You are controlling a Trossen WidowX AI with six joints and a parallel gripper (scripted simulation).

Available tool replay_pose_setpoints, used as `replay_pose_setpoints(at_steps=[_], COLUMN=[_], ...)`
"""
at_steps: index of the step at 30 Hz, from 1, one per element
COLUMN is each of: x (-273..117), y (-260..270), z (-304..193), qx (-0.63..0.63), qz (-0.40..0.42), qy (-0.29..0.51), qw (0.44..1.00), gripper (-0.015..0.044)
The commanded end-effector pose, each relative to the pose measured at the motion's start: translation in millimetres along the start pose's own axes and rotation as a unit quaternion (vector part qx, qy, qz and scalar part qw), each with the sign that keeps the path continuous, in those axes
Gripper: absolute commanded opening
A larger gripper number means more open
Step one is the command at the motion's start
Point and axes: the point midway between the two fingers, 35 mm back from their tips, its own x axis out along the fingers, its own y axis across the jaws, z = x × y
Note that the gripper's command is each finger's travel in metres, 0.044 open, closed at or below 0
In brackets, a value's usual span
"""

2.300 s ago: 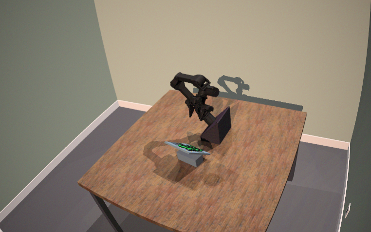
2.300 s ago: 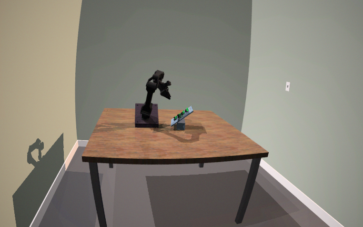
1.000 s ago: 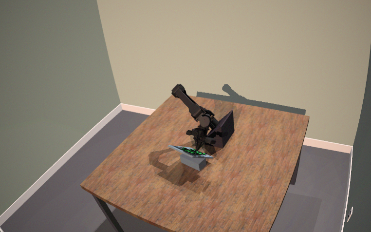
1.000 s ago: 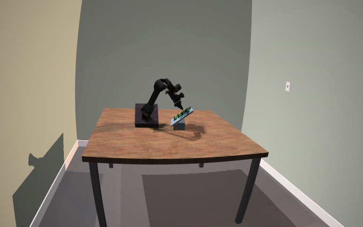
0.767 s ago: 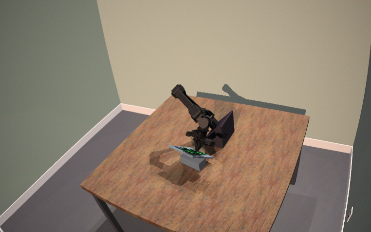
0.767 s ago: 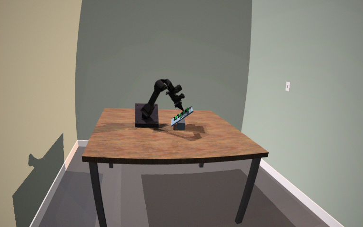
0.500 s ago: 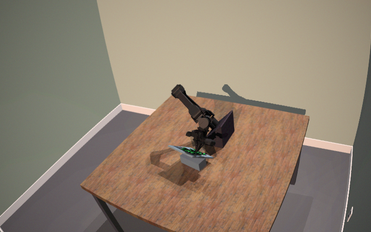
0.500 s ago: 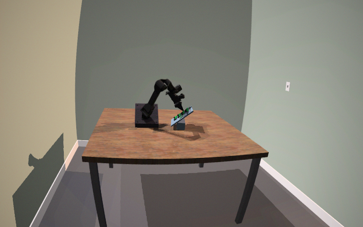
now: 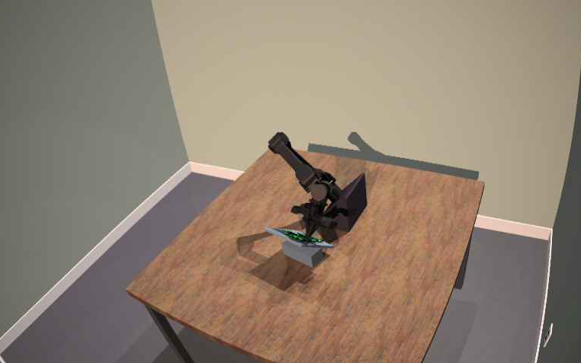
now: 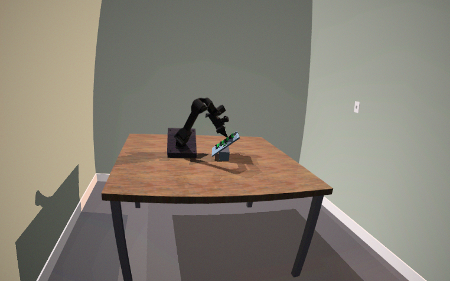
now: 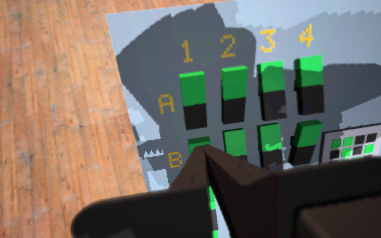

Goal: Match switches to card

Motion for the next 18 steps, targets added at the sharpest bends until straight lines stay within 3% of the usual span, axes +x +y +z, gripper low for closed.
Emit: replay_pose_setpoints(at_steps=[1,18], x=[0.2,2.5], y=[0.6,0.6], z=[-0.7,-0.6], qx=[-0.002,-0.002], qz=[0.002,0.002], qy=[0.001,0.001], qw=[1.000,1.000], gripper=[0.0000,0.0000])
